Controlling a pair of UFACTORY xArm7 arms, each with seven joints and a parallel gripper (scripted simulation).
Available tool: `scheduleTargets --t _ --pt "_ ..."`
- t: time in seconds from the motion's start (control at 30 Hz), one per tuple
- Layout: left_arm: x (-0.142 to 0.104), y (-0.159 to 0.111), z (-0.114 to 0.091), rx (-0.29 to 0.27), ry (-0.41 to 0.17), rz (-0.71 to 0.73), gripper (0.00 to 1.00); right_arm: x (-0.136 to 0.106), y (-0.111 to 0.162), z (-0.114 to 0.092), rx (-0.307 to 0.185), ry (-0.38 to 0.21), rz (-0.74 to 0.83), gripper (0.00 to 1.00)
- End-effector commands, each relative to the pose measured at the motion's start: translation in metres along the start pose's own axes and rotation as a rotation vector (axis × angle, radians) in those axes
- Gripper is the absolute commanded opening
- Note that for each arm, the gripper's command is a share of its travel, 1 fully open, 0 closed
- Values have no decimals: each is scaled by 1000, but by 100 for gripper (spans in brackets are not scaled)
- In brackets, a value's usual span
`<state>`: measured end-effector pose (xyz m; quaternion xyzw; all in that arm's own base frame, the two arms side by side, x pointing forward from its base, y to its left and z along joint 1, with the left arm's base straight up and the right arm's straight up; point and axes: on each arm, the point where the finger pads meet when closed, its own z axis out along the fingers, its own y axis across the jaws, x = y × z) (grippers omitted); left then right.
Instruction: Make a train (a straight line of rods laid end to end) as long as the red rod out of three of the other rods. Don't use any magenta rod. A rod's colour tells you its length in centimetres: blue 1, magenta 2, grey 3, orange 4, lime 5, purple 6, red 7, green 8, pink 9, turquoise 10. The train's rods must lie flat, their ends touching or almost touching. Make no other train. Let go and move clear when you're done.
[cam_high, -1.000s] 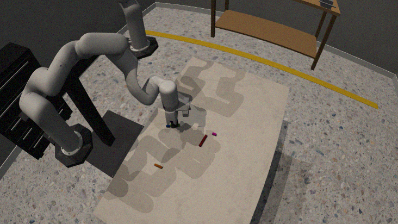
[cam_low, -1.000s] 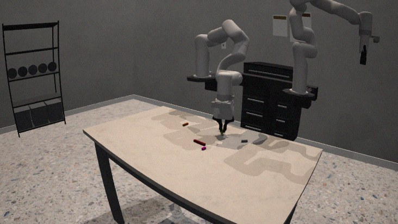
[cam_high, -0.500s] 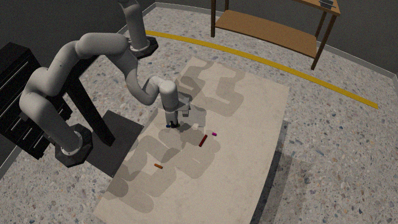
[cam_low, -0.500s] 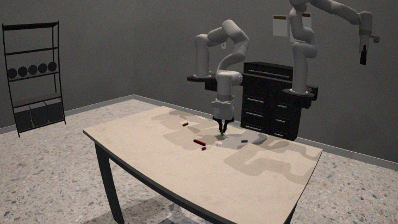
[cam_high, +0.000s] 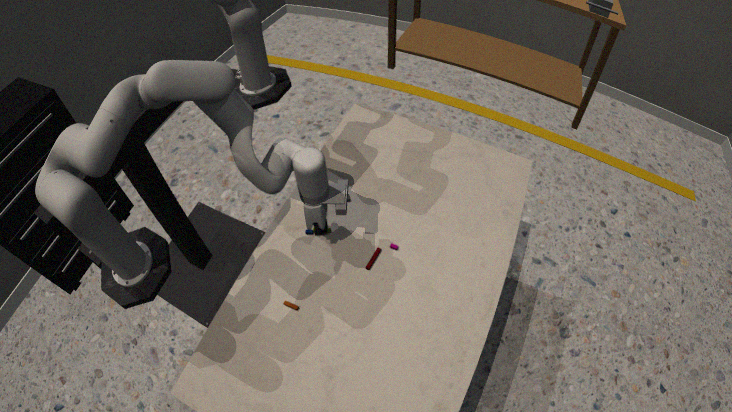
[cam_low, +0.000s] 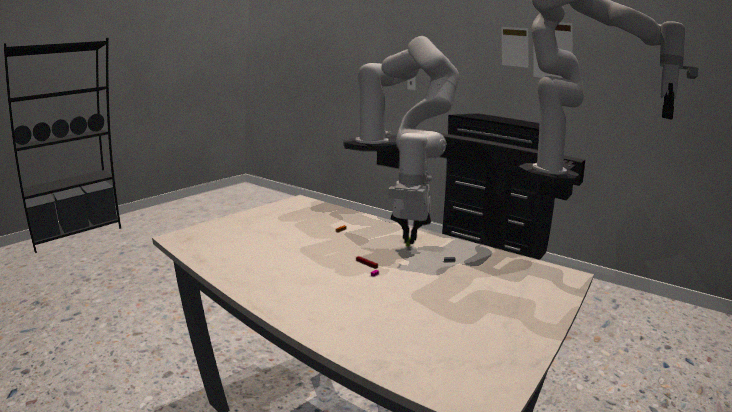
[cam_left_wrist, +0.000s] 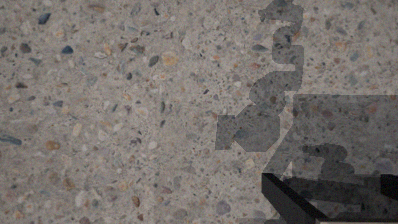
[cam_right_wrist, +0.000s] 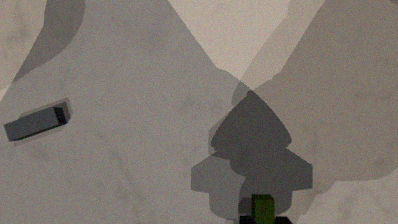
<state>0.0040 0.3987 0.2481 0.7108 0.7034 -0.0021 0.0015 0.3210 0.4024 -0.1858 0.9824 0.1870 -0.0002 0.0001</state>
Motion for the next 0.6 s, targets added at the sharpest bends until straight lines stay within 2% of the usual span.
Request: scheduleTargets --t 0.0,0.57 --pt "1 0 -2 -1 5 0 100 2 -1 -2 2 4 0 6" --pt "1 0 -2 -1 5 0 100 2 -1 6 2 4 0 6"
